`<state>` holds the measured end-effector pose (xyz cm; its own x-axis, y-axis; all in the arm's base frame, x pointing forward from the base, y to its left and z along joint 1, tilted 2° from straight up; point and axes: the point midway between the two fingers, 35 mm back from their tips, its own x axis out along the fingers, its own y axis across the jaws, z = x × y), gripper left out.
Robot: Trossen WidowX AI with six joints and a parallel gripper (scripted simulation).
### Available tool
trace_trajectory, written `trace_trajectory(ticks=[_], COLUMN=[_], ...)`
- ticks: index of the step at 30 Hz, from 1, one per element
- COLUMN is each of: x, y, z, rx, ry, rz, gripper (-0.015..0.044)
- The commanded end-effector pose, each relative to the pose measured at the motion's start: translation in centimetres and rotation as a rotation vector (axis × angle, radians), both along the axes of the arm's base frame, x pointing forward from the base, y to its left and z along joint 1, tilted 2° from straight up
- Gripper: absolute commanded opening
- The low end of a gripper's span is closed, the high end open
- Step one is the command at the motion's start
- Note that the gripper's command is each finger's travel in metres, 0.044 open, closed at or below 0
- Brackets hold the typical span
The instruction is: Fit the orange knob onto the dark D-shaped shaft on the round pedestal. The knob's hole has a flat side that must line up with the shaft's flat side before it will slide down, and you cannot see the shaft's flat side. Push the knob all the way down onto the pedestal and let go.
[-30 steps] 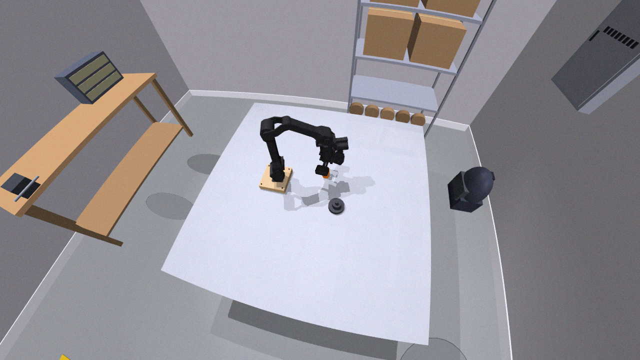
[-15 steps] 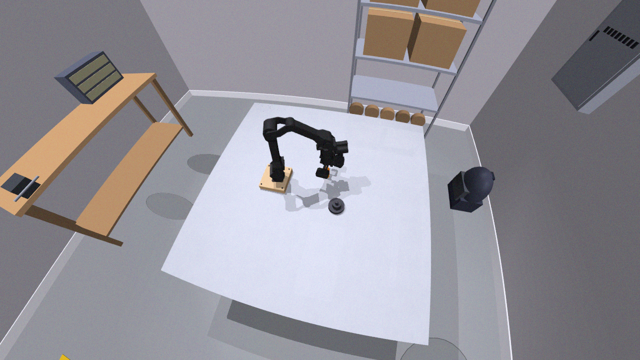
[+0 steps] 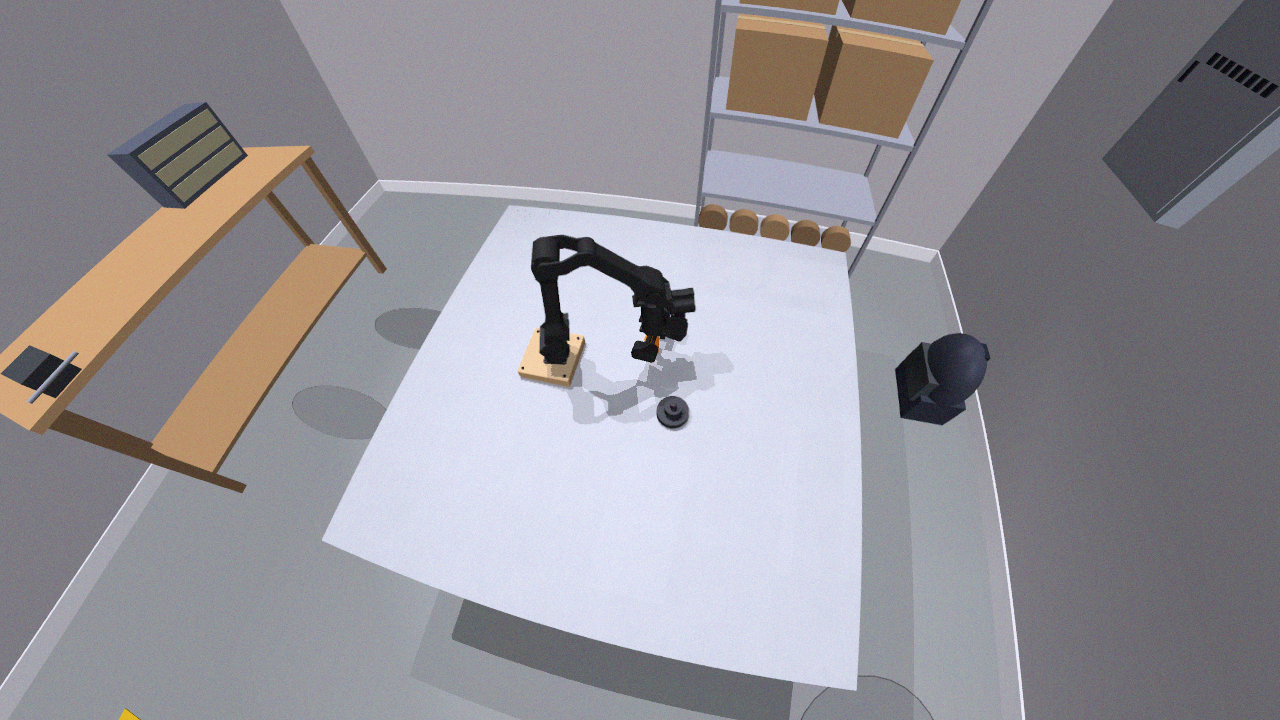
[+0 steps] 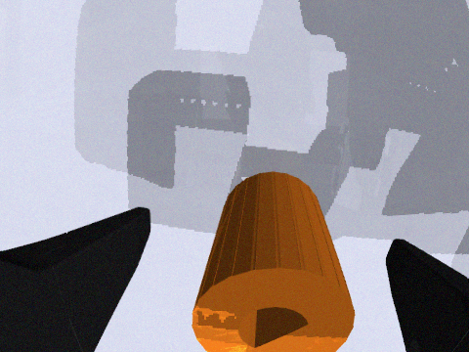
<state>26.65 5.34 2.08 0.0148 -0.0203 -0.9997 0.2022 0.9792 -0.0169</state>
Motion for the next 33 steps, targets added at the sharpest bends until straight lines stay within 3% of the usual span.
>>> trace_trajectory(ticks=[1,5,14,21,27,33], x=[-0.2,-0.3,-0.3,-0.3,0.2,0.6], y=[0.0,0.0,0.0,0.0,0.2,0.3], z=[-0.8,-1.2,-1.2,-1.2,0.6,3.9], rx=[0.004,0.004,0.004,0.004,0.004,0.004], ry=[0.013,0.013,0.013,0.013,0.012,0.012], rz=[-0.002,-0.002,-0.002,-0.002,-0.002,-0.002], gripper=[0.0440,0.0440,0.0204,0.0157,0.0000,0.0000])
